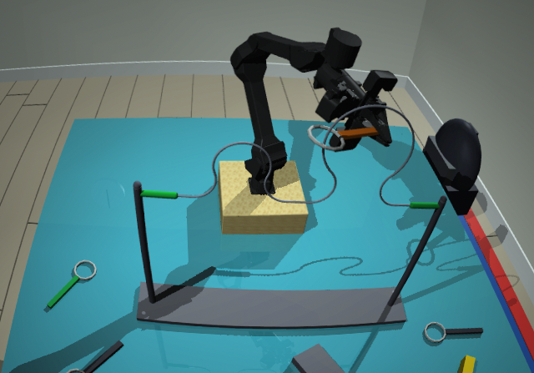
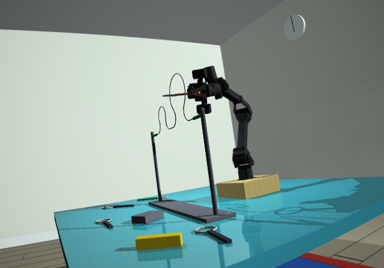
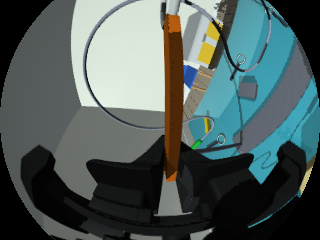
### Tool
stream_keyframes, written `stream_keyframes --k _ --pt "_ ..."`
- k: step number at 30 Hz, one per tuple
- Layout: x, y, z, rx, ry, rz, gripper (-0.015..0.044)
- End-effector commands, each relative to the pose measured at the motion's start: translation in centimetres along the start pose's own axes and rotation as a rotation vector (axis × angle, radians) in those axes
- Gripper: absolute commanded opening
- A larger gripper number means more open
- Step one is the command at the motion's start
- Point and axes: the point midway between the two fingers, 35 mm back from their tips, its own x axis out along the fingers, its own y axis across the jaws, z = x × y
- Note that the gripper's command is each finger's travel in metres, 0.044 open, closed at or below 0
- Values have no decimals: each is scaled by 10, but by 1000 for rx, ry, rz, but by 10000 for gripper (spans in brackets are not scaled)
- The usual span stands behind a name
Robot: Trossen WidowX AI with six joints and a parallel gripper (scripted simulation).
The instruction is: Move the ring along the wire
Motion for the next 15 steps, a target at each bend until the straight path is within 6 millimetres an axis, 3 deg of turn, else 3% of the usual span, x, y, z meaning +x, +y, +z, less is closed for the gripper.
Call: stream_keyframes --k 1,15 --pt "0 0 1 -48 -10 -21 -150" --pt "1 -6 2 -199 -29 -106 -150"
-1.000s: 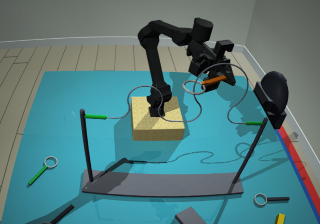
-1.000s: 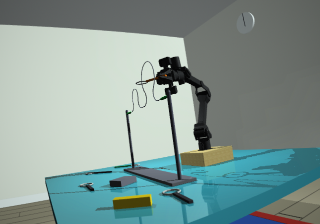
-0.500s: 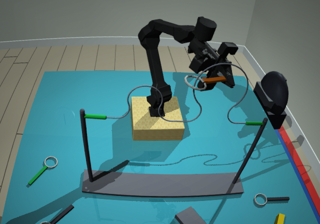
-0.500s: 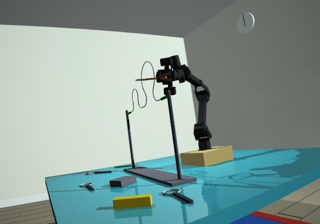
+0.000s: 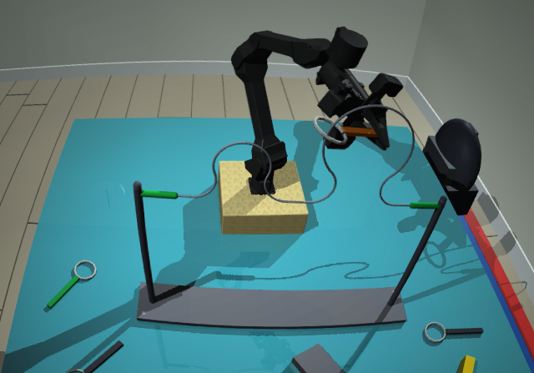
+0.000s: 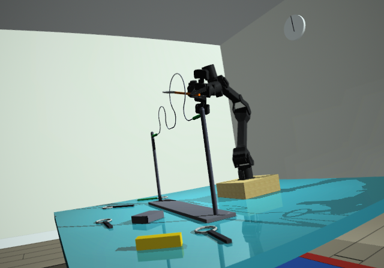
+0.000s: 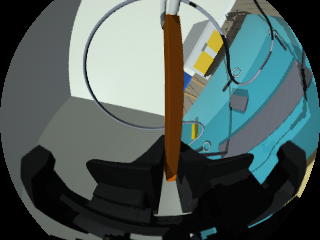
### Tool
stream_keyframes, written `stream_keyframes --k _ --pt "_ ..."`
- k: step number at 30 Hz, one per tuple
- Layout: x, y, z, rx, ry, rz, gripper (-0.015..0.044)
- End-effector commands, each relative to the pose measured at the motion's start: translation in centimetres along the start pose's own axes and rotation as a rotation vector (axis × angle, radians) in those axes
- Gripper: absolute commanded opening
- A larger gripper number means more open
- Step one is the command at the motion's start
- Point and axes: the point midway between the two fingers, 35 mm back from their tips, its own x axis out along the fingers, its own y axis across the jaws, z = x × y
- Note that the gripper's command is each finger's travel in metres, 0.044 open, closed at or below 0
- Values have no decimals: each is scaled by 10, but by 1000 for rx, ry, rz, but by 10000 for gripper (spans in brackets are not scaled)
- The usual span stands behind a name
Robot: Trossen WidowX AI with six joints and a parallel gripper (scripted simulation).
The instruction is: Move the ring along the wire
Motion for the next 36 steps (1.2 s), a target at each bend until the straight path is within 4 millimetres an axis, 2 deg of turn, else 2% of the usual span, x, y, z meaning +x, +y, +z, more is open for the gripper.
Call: stream_keyframes --k 1,36 --pt "0 0 1 -48 -10 -22 -150" --pt "0 -15 4 -426 -59 -233 -150"
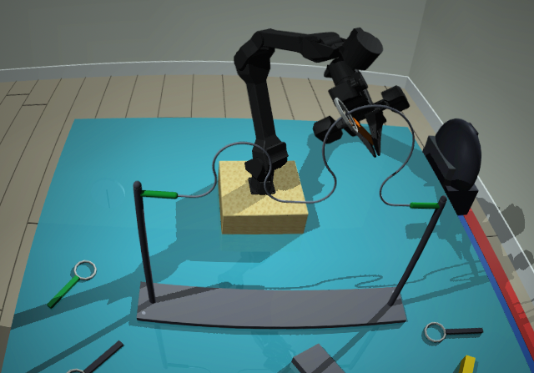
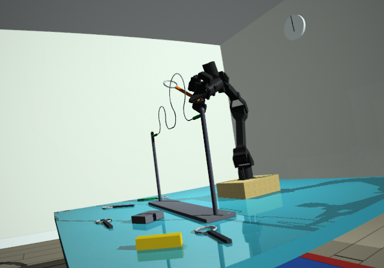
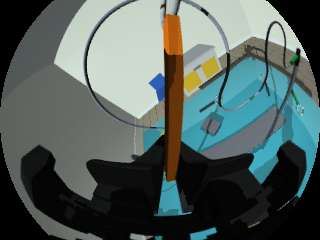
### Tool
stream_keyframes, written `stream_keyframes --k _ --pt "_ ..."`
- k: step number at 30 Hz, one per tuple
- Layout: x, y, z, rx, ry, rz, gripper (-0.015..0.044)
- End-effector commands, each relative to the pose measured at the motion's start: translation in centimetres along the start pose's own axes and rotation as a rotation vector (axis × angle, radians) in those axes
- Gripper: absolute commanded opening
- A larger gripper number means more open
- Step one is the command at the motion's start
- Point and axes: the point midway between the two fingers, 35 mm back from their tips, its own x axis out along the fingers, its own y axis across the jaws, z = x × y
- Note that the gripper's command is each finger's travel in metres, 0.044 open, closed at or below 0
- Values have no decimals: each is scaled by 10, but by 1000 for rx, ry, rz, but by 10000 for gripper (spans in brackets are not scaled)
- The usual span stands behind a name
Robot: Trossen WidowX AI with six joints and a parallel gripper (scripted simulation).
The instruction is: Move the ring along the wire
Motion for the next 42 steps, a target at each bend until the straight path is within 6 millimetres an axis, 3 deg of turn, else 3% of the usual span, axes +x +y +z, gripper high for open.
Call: stream_keyframes --k 1,42 --pt "0 -1 2 -47 -10 -24 -150" --pt "0 -18 6 -491 -69 -270 -150"
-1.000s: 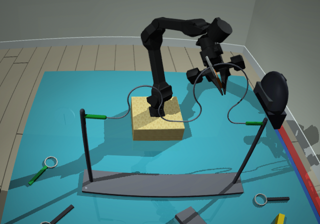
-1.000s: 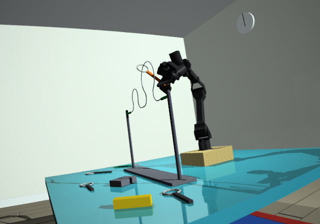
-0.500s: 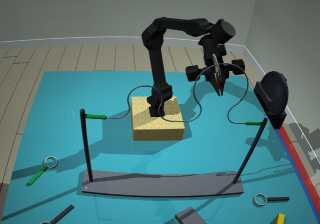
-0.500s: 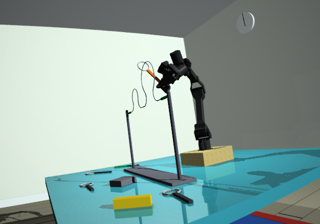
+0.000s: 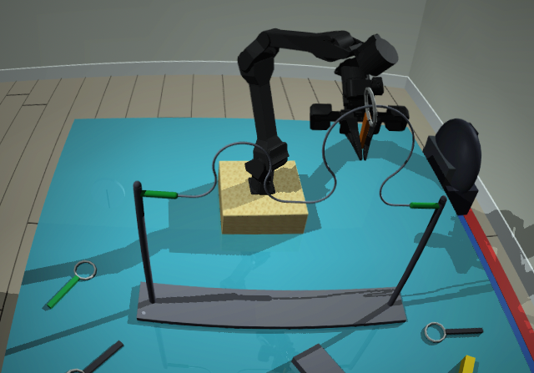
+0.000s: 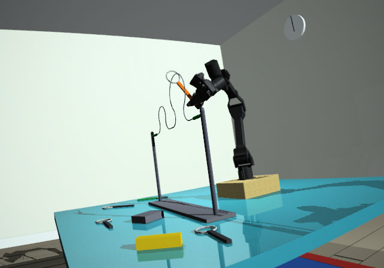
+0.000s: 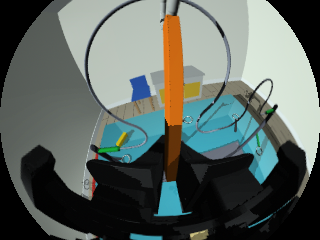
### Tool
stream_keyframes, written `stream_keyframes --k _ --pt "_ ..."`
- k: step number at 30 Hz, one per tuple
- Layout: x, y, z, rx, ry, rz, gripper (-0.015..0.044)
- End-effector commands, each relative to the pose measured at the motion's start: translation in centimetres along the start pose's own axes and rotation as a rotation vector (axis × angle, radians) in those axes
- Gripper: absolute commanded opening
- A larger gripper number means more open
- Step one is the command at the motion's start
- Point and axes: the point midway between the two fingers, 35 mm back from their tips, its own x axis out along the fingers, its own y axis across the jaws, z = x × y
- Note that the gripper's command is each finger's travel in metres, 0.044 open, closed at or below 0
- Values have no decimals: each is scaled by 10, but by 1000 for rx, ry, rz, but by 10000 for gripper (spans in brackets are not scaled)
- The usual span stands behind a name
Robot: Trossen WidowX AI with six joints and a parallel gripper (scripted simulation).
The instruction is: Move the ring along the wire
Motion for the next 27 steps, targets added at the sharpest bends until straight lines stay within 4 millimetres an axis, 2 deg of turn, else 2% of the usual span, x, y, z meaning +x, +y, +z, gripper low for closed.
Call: stream_keyframes --k 1,27 --pt "0 -2 1 -47 -9 -26 -150" --pt "0 -13 3 -329 -47 -181 -150"
